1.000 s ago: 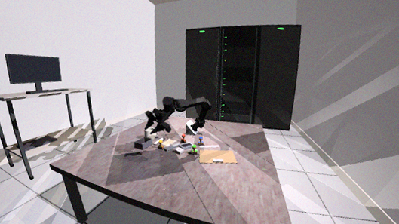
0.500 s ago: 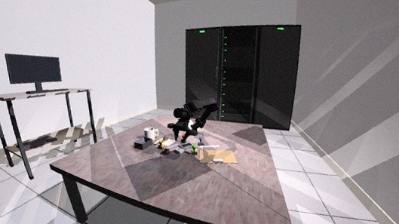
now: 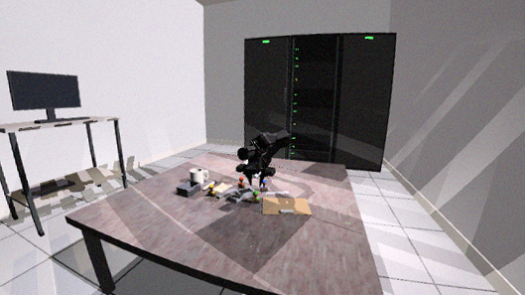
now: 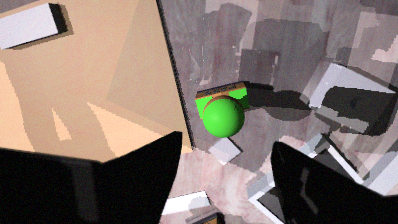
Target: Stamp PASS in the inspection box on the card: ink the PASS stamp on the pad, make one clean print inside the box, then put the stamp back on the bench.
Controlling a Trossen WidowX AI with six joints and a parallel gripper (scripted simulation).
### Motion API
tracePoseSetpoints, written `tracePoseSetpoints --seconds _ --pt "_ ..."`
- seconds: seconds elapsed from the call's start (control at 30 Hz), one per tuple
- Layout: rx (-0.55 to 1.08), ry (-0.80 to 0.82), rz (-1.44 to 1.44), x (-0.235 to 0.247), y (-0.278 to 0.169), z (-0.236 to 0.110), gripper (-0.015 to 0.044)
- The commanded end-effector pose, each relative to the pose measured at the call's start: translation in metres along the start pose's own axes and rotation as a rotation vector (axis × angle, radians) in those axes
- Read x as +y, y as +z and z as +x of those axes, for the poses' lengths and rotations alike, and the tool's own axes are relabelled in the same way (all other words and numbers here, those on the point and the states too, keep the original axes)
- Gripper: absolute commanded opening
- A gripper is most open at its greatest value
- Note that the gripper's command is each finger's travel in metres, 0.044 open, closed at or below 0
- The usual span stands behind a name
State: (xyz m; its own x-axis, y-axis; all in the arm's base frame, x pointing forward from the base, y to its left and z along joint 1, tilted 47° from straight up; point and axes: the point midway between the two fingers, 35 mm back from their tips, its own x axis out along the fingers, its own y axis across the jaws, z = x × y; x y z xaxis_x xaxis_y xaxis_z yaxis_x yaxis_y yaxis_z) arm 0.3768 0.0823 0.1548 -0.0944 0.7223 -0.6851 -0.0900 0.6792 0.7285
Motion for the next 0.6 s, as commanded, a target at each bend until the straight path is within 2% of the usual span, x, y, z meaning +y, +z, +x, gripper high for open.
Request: tracePoseSetpoints --seconds 0.0,0.57 --pt "0.004 0.007 -0.001 0.001 -0.001 0.003 0.0222" --pt "0.003 0.006 -0.001 0.001 0.001 0.031 0.0222"
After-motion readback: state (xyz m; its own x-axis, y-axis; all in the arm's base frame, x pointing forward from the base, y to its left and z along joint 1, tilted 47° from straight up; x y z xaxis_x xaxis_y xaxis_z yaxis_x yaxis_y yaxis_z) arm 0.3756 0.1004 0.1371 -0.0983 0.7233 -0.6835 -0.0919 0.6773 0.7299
